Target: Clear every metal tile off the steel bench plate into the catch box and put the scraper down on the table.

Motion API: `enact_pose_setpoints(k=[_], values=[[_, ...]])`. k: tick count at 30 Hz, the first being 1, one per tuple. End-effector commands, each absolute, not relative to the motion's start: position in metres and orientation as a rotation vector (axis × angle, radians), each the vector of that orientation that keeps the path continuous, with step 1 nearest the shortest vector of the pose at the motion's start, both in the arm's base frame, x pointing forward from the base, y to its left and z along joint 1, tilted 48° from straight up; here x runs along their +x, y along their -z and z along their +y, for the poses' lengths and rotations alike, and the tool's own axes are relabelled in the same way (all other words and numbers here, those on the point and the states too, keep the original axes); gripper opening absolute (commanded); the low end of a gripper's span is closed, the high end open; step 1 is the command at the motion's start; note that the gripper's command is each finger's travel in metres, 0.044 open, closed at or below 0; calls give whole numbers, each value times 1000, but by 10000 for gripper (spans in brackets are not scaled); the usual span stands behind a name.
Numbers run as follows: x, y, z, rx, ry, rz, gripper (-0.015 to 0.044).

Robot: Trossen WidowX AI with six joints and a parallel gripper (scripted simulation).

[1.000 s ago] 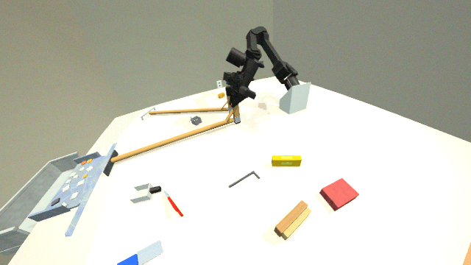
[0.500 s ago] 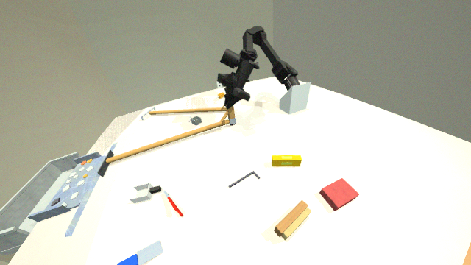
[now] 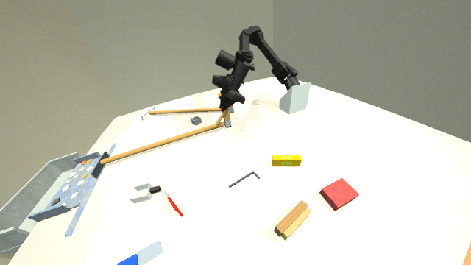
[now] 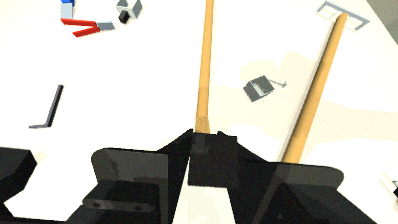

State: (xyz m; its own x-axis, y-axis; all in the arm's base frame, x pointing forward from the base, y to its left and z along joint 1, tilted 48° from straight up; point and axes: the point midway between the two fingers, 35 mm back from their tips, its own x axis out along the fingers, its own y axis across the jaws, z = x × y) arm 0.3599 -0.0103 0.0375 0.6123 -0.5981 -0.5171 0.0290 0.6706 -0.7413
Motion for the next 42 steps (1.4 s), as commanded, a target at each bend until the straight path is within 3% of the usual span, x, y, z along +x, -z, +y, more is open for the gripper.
enact_pose_setpoints(k=[1, 42], values=[[370, -37, -7, -758, 403, 833, 0], [432, -45, -10, -757, 405, 829, 0]])
